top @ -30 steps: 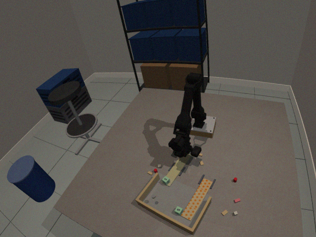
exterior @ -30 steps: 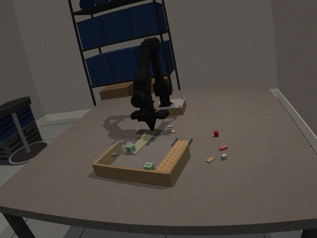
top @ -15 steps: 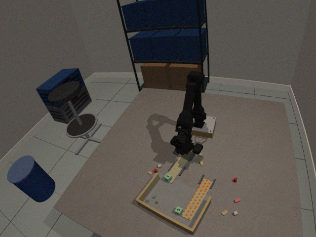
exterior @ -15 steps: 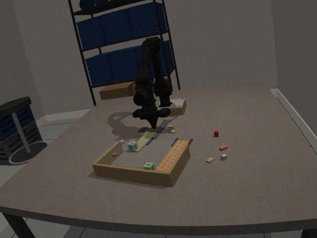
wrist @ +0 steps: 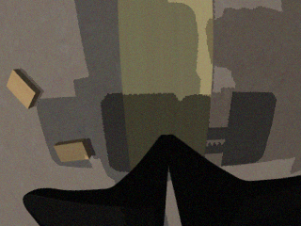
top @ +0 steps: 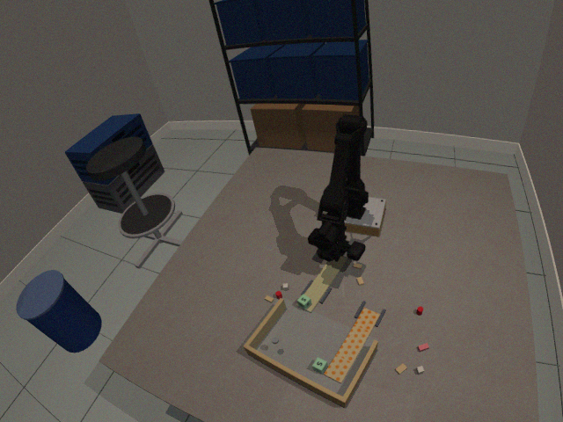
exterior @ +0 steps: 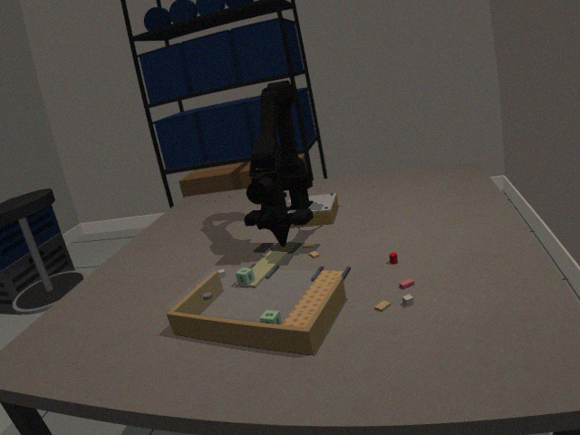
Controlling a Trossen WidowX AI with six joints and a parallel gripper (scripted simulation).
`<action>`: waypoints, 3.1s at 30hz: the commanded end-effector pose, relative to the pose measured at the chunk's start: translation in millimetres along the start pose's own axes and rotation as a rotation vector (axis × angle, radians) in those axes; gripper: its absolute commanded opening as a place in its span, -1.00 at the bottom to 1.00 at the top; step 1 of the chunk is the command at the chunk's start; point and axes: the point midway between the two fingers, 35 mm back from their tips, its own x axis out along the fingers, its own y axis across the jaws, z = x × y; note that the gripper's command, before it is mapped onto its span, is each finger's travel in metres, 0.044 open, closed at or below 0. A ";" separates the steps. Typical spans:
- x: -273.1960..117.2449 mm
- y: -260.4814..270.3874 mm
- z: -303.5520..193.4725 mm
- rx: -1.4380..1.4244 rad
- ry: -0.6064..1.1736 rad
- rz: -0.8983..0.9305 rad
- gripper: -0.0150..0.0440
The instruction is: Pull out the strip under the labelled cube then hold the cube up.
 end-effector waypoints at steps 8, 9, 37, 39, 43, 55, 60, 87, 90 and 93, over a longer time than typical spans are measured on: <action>5.1 -1.4 -18.9 0.003 0.034 -0.007 -0.49; 5.1 -1.4 -18.9 0.003 0.034 -0.007 -0.49; 5.1 -1.4 -18.9 0.003 0.034 -0.007 -0.49; -1.8 0.2 -9.0 -0.001 0.003 0.000 -0.49; -39.4 0.6 -6.5 0.003 0.030 -0.006 -0.49; -40.3 1.2 21.1 0.157 0.029 -0.009 0.13; -41.8 1.3 37.9 0.157 0.027 -0.009 0.58; -51.9 0.8 125.6 0.157 0.019 -0.008 1.00; -53.1 0.5 135.2 0.157 0.018 -0.008 1.00; -54.3 0.1 145.1 0.157 0.017 -0.008 1.00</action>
